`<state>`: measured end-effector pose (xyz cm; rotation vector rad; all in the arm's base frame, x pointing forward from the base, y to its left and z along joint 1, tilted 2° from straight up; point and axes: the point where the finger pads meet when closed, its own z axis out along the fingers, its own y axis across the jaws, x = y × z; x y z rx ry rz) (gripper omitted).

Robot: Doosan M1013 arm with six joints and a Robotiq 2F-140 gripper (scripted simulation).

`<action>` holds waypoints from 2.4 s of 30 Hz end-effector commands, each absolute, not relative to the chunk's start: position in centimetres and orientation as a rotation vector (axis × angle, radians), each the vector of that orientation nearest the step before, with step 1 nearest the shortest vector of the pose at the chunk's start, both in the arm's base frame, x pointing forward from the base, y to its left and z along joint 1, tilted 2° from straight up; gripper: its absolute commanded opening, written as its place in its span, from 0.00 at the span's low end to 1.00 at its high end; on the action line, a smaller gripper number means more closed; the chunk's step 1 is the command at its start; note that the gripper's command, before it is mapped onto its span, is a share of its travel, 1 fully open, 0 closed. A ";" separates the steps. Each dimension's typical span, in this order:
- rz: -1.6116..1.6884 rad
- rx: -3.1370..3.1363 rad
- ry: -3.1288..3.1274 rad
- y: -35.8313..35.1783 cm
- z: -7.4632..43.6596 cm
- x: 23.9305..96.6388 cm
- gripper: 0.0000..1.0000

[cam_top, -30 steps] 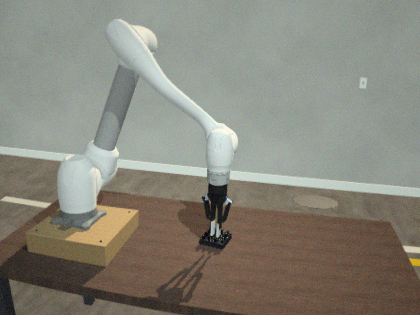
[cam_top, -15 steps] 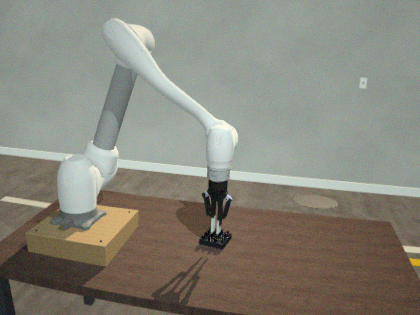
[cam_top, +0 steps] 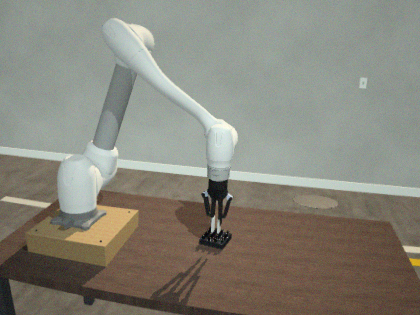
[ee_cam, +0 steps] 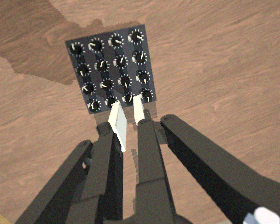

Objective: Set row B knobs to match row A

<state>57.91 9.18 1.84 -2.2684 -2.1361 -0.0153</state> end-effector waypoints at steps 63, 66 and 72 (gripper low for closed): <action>-0.049 -0.197 -3.122 9.1 3.7 57.9 0.12; -0.049 -0.197 -3.122 9.1 3.7 57.9 0.12; -0.049 -0.197 -3.122 9.1 3.7 57.9 0.12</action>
